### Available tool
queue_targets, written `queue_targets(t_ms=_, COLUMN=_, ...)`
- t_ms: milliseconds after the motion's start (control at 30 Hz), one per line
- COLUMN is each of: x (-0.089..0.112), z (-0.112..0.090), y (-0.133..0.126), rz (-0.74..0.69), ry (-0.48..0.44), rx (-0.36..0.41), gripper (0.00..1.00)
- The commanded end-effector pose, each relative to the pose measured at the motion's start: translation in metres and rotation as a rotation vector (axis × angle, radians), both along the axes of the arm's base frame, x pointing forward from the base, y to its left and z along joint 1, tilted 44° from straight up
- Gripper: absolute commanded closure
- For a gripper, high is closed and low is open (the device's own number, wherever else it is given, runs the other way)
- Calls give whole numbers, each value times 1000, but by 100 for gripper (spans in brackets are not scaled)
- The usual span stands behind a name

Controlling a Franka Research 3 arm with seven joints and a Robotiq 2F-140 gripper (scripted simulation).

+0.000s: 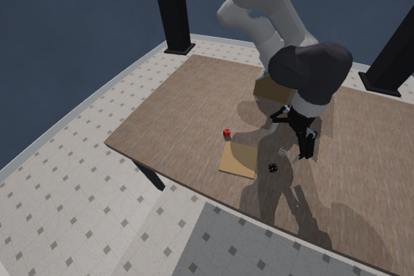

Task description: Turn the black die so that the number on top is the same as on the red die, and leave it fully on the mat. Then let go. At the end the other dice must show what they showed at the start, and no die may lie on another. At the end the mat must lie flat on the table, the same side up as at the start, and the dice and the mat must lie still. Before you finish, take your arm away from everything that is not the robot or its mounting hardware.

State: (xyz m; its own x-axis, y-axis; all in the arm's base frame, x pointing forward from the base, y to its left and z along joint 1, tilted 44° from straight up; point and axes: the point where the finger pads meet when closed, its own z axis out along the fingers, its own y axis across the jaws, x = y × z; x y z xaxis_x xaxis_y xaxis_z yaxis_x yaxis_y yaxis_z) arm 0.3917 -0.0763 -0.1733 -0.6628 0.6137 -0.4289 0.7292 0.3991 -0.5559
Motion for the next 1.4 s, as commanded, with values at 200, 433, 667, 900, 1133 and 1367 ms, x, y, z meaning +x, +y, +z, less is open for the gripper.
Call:
queue_targets(t_ms=200, x=-19, z=-4, y=11, rz=-30, ry=-41, rx=2, gripper=0)
queue_targets(t_ms=433, x=-19, z=-4, y=11, rz=-30, ry=-41, rx=2, gripper=0)
queue_targets(t_ms=667, x=-19, z=-4, y=11, rz=-30, ry=-41, rx=2, gripper=0)
queue_targets(t_ms=900, x=-19, z=-4, y=11, rz=-30, ry=-41, rx=2, gripper=0)
queue_targets(t_ms=1133, x=-19, z=-4, y=11, rz=-30, ry=-41, rx=2, gripper=0)
queue_targets(t_ms=1367, x=-19, z=-4, y=11, rz=-30, ry=-41, rx=2, gripper=0)
